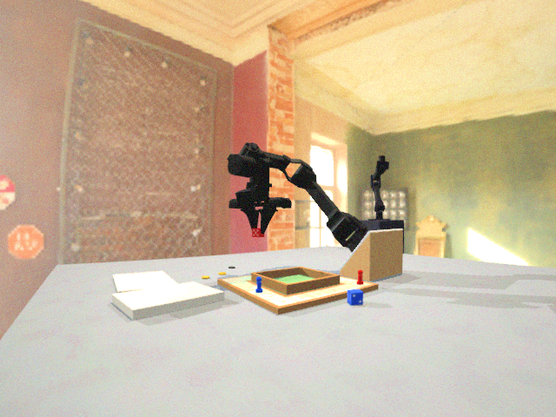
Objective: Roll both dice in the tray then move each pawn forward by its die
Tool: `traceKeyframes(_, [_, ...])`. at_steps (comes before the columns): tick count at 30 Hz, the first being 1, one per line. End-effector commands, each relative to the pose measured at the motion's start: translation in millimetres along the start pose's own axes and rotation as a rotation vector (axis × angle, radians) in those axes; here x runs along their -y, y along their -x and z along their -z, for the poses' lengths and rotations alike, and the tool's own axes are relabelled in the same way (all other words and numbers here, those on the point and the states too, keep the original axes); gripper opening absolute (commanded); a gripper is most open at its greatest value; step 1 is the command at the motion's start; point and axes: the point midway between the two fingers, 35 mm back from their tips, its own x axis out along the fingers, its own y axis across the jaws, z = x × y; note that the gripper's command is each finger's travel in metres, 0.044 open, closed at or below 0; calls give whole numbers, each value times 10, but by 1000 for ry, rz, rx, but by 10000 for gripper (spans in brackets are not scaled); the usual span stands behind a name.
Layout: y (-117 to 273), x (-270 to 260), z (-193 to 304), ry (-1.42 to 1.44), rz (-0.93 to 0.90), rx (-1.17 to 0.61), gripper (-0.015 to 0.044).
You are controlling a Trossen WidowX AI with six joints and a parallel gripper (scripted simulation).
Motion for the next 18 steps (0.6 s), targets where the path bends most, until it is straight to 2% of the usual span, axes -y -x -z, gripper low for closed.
traceKeyframes(1, [-56,-196,-141,153,-11,-7,0])
traceKeyframes(18, [-224,-963,-507,712,-31,-12,0])
